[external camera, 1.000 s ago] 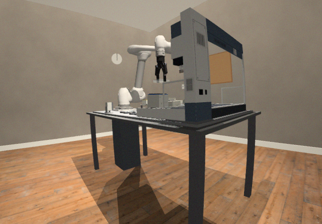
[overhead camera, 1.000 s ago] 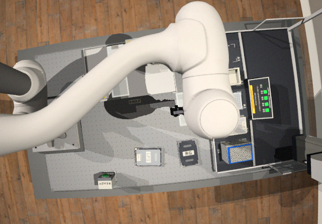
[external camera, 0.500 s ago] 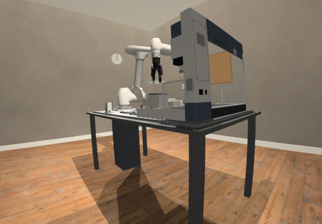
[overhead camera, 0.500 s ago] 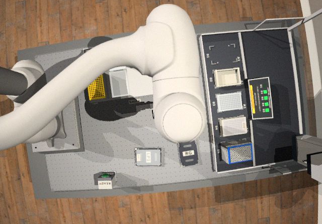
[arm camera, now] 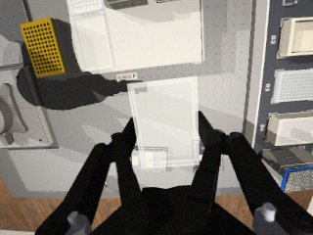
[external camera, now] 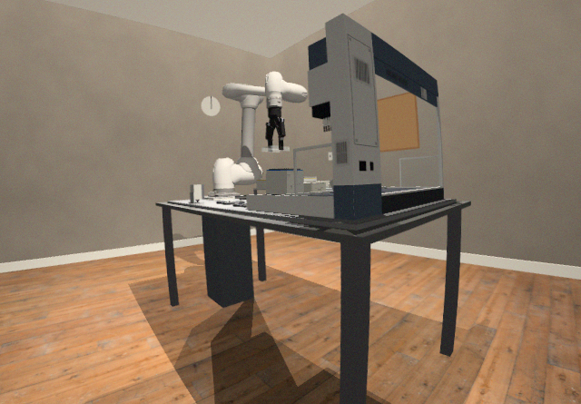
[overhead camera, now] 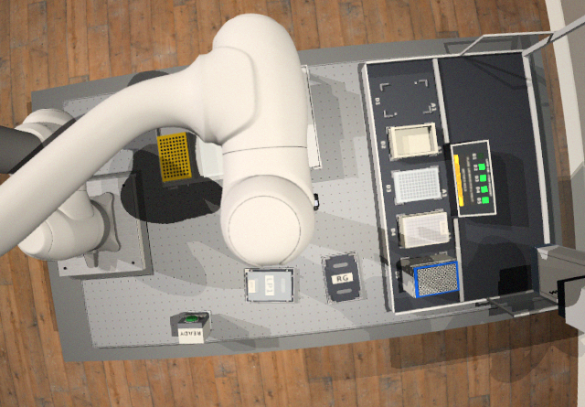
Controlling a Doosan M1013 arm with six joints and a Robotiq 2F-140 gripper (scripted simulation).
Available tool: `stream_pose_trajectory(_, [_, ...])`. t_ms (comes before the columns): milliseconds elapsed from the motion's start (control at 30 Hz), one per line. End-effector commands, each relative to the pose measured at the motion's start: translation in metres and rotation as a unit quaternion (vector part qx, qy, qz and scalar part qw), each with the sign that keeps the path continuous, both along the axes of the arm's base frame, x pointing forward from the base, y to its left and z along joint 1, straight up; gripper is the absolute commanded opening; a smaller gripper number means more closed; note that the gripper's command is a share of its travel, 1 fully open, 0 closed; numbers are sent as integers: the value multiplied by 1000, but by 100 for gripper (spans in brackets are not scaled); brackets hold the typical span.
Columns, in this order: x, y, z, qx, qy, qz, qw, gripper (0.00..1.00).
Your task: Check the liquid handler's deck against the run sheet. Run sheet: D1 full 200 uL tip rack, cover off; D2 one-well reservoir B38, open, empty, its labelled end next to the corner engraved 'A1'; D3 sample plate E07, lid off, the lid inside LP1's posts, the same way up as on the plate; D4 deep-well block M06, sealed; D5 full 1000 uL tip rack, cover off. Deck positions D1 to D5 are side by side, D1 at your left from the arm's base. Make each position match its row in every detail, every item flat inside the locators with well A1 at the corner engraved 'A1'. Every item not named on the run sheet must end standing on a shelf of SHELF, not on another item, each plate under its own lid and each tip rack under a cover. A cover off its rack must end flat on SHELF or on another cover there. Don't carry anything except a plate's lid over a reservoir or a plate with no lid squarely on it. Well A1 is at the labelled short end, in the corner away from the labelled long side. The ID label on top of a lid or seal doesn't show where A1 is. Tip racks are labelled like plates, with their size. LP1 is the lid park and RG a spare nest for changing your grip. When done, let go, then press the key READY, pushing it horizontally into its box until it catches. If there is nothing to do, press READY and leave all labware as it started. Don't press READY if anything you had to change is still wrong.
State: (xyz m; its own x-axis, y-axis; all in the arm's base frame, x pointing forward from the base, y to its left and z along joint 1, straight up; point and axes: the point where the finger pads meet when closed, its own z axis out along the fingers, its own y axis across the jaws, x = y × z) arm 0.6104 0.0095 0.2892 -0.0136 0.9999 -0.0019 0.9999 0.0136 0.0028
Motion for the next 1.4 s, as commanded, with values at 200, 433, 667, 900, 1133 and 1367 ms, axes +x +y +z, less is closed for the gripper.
stream_pose_trajectory(200, [-38,1,1,0,-1,0,1000,10])
stream_pose_trajectory(433, [-68,1,1,0,-1,0,1000,10])
stream_pose_trajectory(667, [-103,1,0,0,-1,0,1000,10])
stream_pose_trajectory(900, [-128,2,0,0,-1,0,1000,10])
stream_pose_trajectory(1133, [-163,2,0,0,-1,0,1000,10])
stream_pose_trajectory(1367, [-188,2,0,0,-1,0,1000,10])
